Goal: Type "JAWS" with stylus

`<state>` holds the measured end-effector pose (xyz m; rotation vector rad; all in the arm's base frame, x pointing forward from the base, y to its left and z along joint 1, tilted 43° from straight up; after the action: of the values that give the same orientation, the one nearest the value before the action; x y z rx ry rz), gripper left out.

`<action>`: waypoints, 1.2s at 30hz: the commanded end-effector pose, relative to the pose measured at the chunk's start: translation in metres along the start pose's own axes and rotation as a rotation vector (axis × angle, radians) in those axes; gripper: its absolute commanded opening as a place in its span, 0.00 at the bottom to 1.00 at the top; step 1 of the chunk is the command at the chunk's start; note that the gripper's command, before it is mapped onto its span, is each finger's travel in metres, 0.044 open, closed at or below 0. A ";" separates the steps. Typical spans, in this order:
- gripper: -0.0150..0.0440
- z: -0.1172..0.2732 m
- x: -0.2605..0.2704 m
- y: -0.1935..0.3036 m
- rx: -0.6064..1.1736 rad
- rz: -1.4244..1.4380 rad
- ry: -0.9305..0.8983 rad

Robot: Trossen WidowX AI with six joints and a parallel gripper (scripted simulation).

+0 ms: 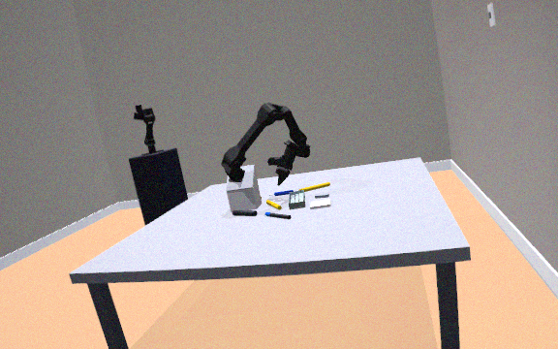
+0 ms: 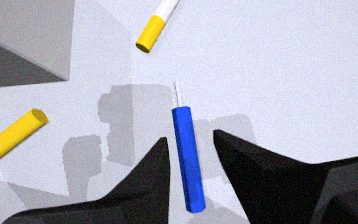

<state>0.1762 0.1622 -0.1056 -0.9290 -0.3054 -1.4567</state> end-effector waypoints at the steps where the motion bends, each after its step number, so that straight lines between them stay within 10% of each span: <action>1: 0.51 -0.005 0.000 0.001 -0.002 0.005 -0.008; 36: 0.51 -0.018 -0.001 0.009 -0.002 0.005 -0.009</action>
<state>0.1791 0.1517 -0.1174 -0.9281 -0.3066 -1.4568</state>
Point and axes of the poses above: the point midway between the two fingers, 35 mm back from their tips, its own z axis back along the fingers, its own x axis across the jaws, y = z × x, the point moved 8 cm from there along z, back along the fingers, and after that the axes turned 4 degrees about -z, right-handed, at the moved point
